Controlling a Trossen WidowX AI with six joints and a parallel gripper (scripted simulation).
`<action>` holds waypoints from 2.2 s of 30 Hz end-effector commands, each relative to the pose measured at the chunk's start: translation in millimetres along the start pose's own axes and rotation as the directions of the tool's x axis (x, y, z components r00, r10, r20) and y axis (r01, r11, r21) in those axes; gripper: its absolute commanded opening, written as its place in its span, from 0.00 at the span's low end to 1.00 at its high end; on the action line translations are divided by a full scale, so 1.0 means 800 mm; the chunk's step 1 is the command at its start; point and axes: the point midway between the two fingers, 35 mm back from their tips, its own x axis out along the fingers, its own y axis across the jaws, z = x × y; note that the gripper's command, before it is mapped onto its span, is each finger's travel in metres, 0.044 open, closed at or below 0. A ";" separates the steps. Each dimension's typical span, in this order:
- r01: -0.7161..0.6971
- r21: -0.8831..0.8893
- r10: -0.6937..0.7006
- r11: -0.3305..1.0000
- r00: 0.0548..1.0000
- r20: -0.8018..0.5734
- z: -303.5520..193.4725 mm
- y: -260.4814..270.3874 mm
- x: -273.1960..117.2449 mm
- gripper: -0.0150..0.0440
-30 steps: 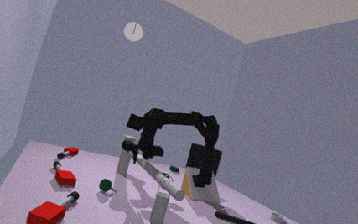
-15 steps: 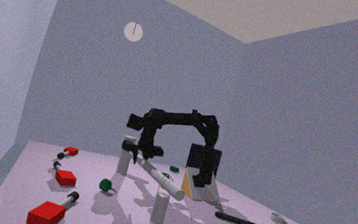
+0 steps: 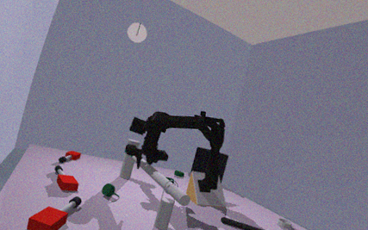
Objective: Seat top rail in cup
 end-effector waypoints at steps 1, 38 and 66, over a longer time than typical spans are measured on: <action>0.006 0.002 -0.006 1.000 1.000 -0.011 -0.009 0.001 -0.004 0.25; 0.006 0.002 -0.006 1.000 1.000 -0.012 -0.024 0.002 -0.009 0.25; 0.006 0.002 -0.006 1.000 1.000 -0.012 -0.037 0.002 -0.006 0.25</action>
